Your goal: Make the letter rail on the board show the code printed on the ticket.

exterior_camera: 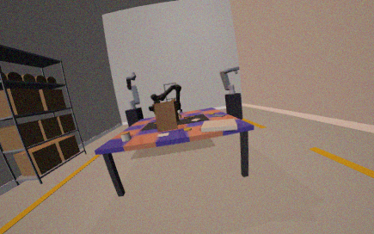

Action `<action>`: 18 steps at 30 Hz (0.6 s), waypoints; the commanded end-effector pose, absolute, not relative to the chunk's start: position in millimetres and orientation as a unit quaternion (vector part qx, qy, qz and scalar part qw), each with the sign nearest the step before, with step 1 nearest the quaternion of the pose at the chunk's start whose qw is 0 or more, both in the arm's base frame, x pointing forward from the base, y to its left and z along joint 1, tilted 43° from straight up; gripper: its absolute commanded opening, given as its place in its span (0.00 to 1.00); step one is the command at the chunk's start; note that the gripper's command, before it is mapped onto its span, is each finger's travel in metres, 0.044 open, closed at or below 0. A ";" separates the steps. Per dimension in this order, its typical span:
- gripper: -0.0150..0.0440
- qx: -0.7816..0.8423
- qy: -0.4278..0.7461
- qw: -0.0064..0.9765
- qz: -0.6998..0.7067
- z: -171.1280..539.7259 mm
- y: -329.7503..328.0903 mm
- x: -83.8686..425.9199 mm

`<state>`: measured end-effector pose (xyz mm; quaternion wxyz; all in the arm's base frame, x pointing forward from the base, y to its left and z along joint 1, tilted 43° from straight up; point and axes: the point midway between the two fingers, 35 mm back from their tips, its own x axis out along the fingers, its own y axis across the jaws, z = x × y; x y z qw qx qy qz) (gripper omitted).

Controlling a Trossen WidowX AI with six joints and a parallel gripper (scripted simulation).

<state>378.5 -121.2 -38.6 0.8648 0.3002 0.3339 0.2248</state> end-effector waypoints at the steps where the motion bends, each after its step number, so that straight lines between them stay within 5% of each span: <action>1: 0.25 0.302 0.337 0.863 0.223 -38.4 -118.4 377.5; 18: 0.25 0.302 0.337 0.863 0.223 -33.0 -114.6 376.9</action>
